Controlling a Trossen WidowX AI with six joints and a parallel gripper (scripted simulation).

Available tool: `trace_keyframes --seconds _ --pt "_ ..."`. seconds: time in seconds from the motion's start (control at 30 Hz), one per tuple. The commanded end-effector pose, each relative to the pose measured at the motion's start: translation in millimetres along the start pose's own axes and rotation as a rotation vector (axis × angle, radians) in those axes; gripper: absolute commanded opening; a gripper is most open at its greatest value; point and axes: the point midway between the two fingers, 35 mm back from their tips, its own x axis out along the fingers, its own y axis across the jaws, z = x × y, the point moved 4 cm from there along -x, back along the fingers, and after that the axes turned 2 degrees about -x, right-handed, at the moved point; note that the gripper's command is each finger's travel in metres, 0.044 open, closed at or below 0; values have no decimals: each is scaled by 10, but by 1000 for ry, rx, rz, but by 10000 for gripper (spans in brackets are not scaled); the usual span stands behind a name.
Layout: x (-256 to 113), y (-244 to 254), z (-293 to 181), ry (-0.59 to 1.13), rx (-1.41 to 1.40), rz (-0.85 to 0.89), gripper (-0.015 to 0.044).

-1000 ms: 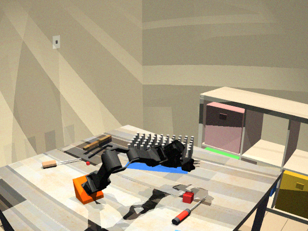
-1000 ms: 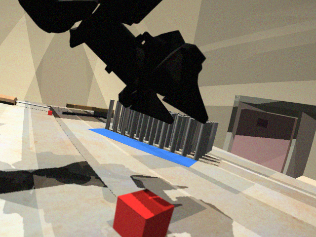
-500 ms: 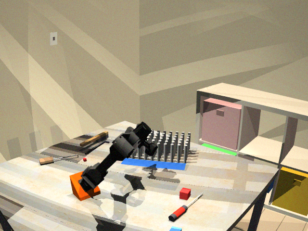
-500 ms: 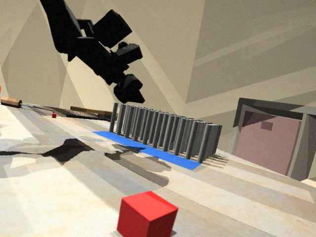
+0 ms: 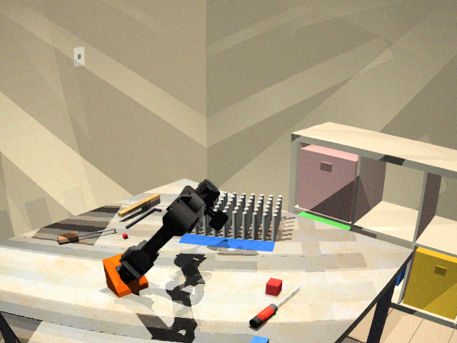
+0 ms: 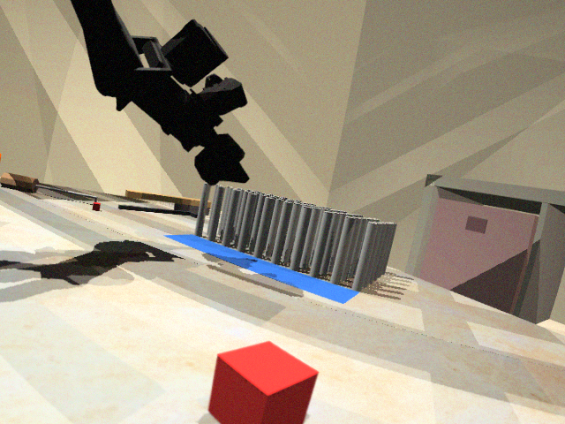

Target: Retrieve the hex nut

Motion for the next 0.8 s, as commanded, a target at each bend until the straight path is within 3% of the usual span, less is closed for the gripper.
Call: trace_keyframes --seconds 0.0,0.63,0.77 --pt "0 7 -5 0 5 4 440" --pt "3 20 -3 1 7 7 440" --pt "62 334 23 40 51 82 440"
